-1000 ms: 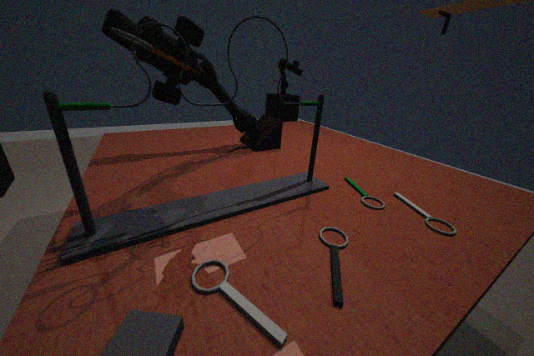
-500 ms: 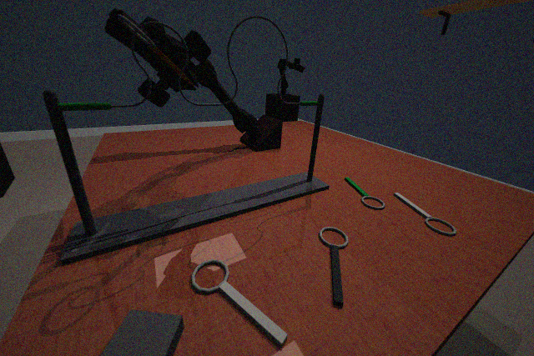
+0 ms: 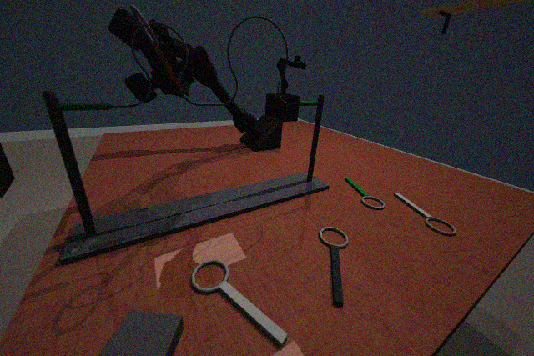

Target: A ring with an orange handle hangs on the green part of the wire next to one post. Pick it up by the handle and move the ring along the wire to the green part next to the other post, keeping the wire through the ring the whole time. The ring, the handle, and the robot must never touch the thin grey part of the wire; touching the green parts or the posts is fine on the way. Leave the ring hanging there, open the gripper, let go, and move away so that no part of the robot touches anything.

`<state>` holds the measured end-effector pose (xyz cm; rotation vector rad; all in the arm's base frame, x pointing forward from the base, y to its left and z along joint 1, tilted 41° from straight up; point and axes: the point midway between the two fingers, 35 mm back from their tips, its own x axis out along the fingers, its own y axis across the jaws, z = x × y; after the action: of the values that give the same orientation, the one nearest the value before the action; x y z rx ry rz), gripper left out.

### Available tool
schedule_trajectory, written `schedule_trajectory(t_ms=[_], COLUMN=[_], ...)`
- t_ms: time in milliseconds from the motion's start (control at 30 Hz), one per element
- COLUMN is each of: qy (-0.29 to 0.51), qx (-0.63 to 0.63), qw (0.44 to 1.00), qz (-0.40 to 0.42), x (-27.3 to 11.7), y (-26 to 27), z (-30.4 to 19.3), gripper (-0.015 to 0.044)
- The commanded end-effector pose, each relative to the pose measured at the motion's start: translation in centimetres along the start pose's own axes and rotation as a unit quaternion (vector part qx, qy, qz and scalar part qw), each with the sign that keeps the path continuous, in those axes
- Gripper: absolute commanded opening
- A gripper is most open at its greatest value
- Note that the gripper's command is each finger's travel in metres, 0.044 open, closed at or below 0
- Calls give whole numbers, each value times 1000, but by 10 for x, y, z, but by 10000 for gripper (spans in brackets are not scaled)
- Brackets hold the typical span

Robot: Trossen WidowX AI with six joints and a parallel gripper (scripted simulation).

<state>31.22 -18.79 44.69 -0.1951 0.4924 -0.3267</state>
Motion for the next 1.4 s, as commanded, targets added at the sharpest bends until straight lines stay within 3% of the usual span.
schedule_trajectory(t_ms=[0,667,1367], qy=[-6,-26,-49], qx=[-38,-232,-423], qw=[999,962,868], qz=[-23,-143,-256], x=[-2,-4,-13], y=[-5,-35,-60], z=[1,9,29], gripper=[-150,-150,-150])
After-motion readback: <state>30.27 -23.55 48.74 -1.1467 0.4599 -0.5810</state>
